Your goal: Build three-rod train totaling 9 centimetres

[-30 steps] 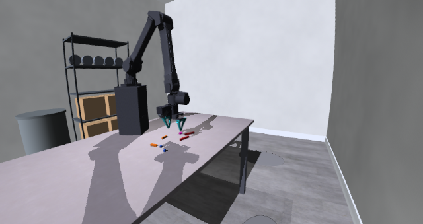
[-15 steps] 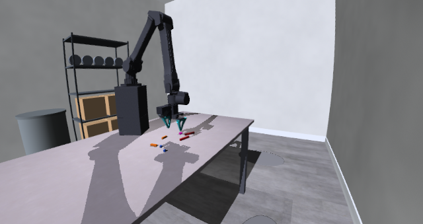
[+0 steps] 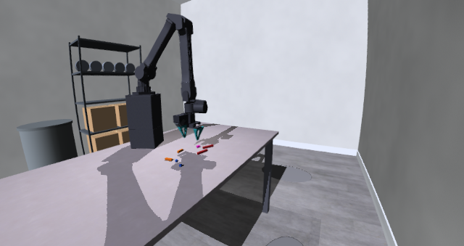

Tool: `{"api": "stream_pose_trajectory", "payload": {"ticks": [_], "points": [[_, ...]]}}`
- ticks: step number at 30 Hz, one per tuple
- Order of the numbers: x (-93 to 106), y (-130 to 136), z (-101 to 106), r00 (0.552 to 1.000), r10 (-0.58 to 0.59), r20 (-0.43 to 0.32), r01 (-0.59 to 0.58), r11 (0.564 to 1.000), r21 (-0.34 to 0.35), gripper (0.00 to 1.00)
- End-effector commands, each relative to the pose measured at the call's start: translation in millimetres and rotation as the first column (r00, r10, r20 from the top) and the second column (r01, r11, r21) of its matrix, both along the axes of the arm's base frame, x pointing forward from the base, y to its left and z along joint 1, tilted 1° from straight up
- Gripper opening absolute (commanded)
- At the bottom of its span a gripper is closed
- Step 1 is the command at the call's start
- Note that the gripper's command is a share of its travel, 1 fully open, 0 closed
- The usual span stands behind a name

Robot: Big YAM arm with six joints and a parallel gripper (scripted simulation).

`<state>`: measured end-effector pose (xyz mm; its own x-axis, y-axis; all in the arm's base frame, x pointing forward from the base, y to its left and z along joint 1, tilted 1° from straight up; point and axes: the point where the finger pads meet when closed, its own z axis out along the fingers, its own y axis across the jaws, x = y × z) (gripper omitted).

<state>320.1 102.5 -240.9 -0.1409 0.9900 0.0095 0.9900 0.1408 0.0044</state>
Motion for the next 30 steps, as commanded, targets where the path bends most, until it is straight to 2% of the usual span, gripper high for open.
{"api": "stream_pose_trajectory", "payload": {"ticks": [1, 7, 30], "points": [[18.5, -5.9, 2.6, 0.997, -0.063, 0.04, 0.063, 0.998, 0.01, 1.0], [12.6, -4.0, 2.3, 0.998, -0.053, 0.028, 0.053, 0.999, 0.006, 1.0], [12.6, -3.8, 2.3, 0.998, -0.05, 0.028, 0.05, 0.999, 0.006, 1.0]]}}
